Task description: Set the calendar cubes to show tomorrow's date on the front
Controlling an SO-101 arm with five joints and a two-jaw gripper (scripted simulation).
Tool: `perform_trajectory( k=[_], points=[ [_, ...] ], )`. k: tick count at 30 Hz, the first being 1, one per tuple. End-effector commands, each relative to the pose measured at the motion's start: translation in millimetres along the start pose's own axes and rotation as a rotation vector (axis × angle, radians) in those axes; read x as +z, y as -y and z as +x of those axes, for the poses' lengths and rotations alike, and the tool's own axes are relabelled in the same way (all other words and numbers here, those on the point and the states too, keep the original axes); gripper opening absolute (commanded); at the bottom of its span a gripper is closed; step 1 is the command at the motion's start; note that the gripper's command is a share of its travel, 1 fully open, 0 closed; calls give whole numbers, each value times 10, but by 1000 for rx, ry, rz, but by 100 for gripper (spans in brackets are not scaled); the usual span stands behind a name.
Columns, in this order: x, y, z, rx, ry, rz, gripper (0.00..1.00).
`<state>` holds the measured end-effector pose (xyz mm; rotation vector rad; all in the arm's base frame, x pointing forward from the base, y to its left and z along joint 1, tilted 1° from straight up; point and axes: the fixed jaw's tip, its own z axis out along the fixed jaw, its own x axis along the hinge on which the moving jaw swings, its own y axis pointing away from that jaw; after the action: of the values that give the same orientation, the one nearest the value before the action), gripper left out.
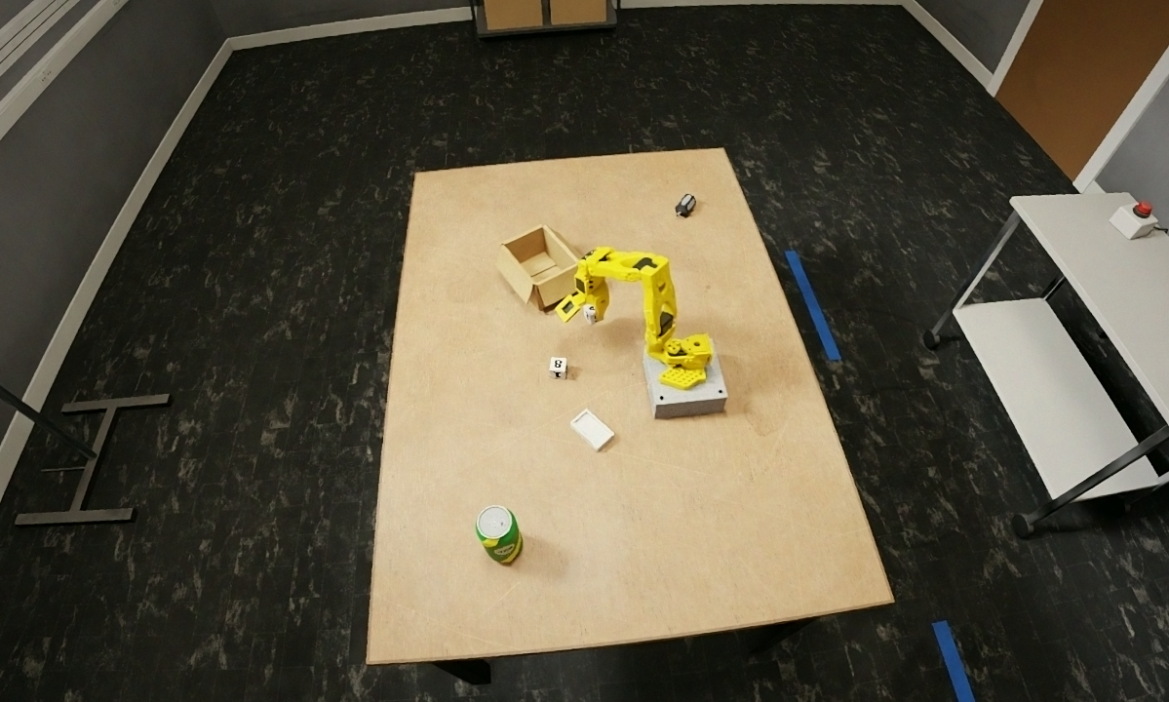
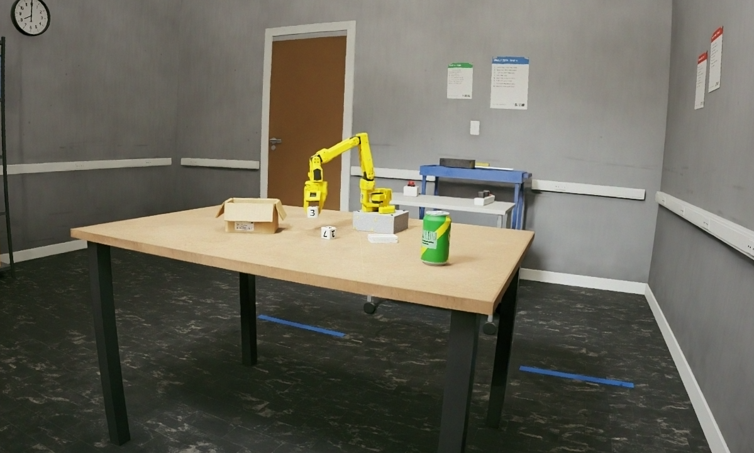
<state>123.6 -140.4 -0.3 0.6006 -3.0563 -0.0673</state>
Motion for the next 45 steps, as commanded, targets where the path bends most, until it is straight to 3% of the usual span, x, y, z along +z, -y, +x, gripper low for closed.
perform_trajectory(
  k=[1, 15, 27, 45],
  points=[
    [-22, -22, -62, 66, 9, 22, 0],
    [12, -187, -330, 503, 11, 23, 0],
    [32, -290, -463, 754, 13, 24, 0],
    [45, -355, -537, 908, 15, 25, 0]
  ],
)
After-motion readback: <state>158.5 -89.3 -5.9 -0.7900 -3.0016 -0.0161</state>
